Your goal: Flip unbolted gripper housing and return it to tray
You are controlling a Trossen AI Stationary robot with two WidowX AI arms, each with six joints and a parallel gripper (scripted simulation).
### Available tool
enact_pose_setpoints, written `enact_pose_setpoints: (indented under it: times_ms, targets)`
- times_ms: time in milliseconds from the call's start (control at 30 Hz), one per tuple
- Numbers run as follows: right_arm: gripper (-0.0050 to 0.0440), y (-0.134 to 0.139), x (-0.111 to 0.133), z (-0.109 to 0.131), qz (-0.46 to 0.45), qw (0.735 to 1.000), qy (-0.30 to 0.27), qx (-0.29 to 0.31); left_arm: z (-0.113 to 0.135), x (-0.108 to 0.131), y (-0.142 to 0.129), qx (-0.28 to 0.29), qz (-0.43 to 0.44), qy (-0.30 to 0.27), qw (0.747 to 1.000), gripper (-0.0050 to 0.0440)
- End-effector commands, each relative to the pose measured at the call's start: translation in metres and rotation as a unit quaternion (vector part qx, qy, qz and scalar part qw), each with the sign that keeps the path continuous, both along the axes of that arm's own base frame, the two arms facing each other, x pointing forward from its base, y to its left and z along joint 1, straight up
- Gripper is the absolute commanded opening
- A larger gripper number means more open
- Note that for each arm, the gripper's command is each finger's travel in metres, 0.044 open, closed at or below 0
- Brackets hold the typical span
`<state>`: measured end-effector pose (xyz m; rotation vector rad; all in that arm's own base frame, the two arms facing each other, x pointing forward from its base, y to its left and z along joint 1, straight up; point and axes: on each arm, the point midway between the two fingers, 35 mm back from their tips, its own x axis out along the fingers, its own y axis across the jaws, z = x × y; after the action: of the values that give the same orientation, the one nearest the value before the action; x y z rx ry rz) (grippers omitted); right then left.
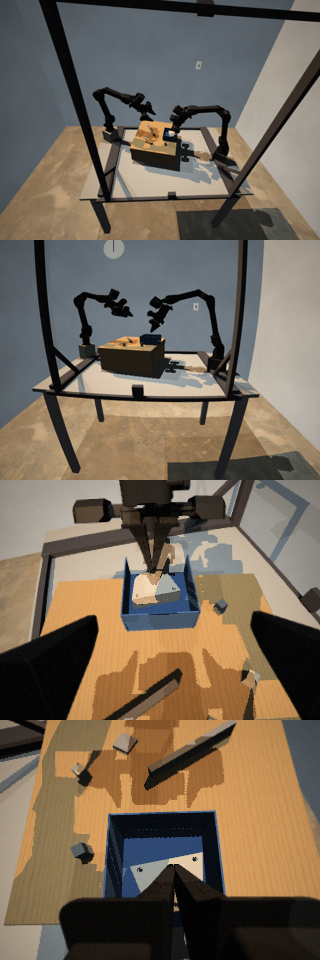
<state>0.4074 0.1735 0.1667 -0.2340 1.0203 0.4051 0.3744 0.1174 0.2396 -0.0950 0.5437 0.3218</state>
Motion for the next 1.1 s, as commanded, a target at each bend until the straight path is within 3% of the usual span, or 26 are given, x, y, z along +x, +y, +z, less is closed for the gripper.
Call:
enact_pose_setpoints:
  times_ms: [0,1067]
  targets:
    - [0.0000,0.000,0.000,0.003,0.003,1.000,-0.008,0.004,0.009,0.000,0.000,0.005,-0.002,-0.011,1.000,0.0435]
    - [0.0000,0.001,0.001,-0.017,0.003,1.000,-0.008,0.004,0.009,0.000,0.000,0.005,-0.002,-0.011,1.000,0.0435]
